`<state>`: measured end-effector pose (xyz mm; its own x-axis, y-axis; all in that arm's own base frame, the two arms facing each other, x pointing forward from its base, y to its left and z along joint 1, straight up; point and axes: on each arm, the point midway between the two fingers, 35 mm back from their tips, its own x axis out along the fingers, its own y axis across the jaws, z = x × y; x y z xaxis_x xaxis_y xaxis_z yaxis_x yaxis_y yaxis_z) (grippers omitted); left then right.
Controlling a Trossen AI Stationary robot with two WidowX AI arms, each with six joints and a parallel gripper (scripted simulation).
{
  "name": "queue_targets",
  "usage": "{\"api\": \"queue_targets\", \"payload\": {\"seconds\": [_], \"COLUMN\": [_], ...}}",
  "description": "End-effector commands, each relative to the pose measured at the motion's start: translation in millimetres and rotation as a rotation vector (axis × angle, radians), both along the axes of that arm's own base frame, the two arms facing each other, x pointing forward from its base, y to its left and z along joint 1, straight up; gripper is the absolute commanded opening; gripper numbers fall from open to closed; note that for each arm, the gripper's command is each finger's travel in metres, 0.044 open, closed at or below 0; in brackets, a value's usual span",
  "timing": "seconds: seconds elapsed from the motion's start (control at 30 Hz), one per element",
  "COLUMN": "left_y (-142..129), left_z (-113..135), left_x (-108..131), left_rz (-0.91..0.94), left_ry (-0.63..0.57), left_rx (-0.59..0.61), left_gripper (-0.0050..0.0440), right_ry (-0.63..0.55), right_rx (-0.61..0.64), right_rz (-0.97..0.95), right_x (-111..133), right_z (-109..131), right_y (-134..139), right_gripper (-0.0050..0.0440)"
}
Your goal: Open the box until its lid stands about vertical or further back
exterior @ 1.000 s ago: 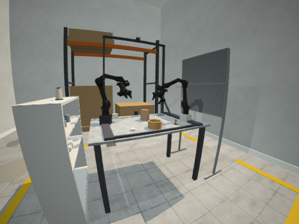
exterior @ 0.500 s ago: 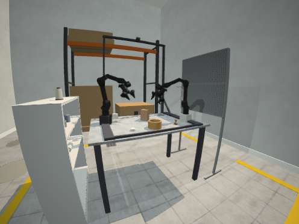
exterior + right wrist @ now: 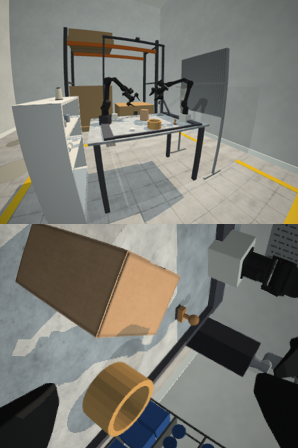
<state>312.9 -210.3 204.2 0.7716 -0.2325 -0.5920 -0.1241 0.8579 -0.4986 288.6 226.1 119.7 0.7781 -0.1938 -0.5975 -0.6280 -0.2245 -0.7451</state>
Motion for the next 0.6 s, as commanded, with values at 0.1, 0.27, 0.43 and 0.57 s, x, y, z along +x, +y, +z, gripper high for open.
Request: {"api": "queue_targets", "payload": {"seconds": [0.1,0.27,0.43,0.57], "left_y": [50,73,121,151], "left_z": [34,45,68,83], "left_x": [20,27,32,30], "left_rz": [-0.014,-0.013,0.001,0.019], "left_ry": [-0.176,-0.252,-0.407,-0.508], "left_rx": [0.044,0.087,0.205,0.305], "left_gripper": [0.0440,0.0440,0.0440,0.0440], "right_ry": [-0.174,-0.249,-0.392,-0.480], "right_rx": [0.335,0.496,0.831,1.063], "right_rz": [-0.232,-0.331,-0.513,-0.625], "right_x": [10,13,14,13], "right_z": [-33,-48,-78,-97], "right_y": [21,28,38,41], "right_gripper": [0.0440,0.0440,0.0440,0.0440]}}
